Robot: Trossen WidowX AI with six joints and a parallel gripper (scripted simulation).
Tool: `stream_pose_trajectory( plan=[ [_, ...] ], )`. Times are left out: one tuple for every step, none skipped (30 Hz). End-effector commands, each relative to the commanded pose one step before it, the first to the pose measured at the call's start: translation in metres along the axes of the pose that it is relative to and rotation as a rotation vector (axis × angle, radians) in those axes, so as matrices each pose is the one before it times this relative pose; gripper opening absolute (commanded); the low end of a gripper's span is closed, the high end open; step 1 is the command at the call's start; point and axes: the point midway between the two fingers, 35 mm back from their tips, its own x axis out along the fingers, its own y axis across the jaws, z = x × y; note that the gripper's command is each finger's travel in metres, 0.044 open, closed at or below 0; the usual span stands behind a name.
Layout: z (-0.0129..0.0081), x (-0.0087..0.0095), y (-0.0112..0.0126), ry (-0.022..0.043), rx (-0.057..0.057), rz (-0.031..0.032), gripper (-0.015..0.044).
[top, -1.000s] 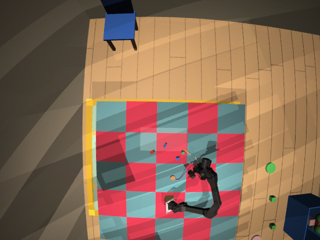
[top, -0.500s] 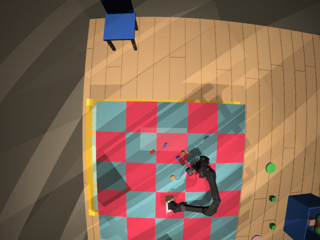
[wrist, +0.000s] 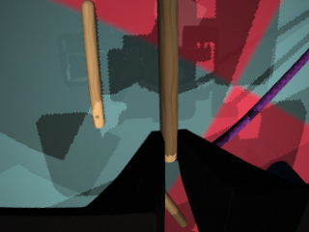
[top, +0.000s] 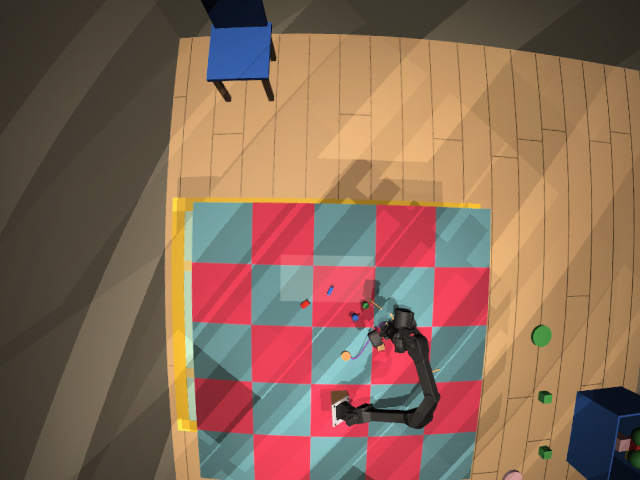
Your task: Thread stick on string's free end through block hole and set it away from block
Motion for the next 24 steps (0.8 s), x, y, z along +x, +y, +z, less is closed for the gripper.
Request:
stream_pose_trajectory(
  plan=[
    [-0.0073, -0.00018, -0.0016, -0.00147, 0.0381, 0.0063, 0.0],
    [-0.00119, 0.00002, -0.00045, -0.00009, 0.0086, 0.00042, 0.0],
    [-0.00119, 0.00002, -0.00046, -0.00009, 0.0086, 0.00042, 0.0],
    [-0.00119, 0.00002, -0.00048, -0.00008, 0.0086, 0.00043, 0.0],
    [-0.00118, 0.00002, -0.00049, -0.00008, 0.0086, 0.00043, 0.0],
    [-0.00118, 0.00002, -0.00051, -0.00007, 0.0086, 0.00044, 0.0],
    [-0.00117, 0.00001, -0.00052, -0.00007, 0.0086, 0.00044, 0.0],
    [-0.00116, 0.00001, -0.00054, -0.00006, 0.0086, 0.00045, 0.0],
    [-0.00116, 0.00001, -0.00056, -0.00006, 0.0086, 0.00045, 0.0],
    [-0.00115, 0.00001, -0.00057, -0.00005, 0.0086, 0.00046, 0.0],
    [-0.00115, 0.00001, -0.00059, -0.00005, 0.0086, 0.00046, 0.0],
    [-0.00114, 0.00001, -0.0006, -0.00004, 0.0086, 0.00047, 0.0],
    [-0.00113, 0.00001, -0.00062, -0.00003, 0.0086, 0.00047, 0.0],
    [-0.00113, 0.00001, -0.00063, -0.00003, 0.0086, 0.00048, 0.0],
    [-0.00112, 0.0, -0.00064, 0.00013, 0.0086, 0.00052, 0.0],
    [-0.00111, 0.0, -0.00066, 0.00014, 0.0086, 0.00052, 0.0],
    [-0.0011, 0.0, -0.00067, 0.00014, 0.0086, 0.00052, 0.0],
    [-0.0011, 0.0, -0.00069, 0.00015, 0.0086, 0.00052, 0.0],
    [-0.00109, 0.0, -0.0007, 0.00016, 0.0086, 0.00053, 0.0],
    [-0.00108, 0.0, -0.00072, 0.00016, 0.0086, 0.00053, 0.0],
    [-0.00107, 0.0, -0.00073, 0.00017, 0.0086, 0.00053, 0.0],
    [-0.00106, 0.0, -0.00075, 0.00018, 0.0086, 0.00053, 0.0],
    [-0.00106, 0.0, -0.00076, 0.00018, 0.0086, 0.00053, 0.0],
    [-0.00105, 0.0, -0.00078, 0.00019, 0.0086, 0.00054, 0.0]
  ],
)
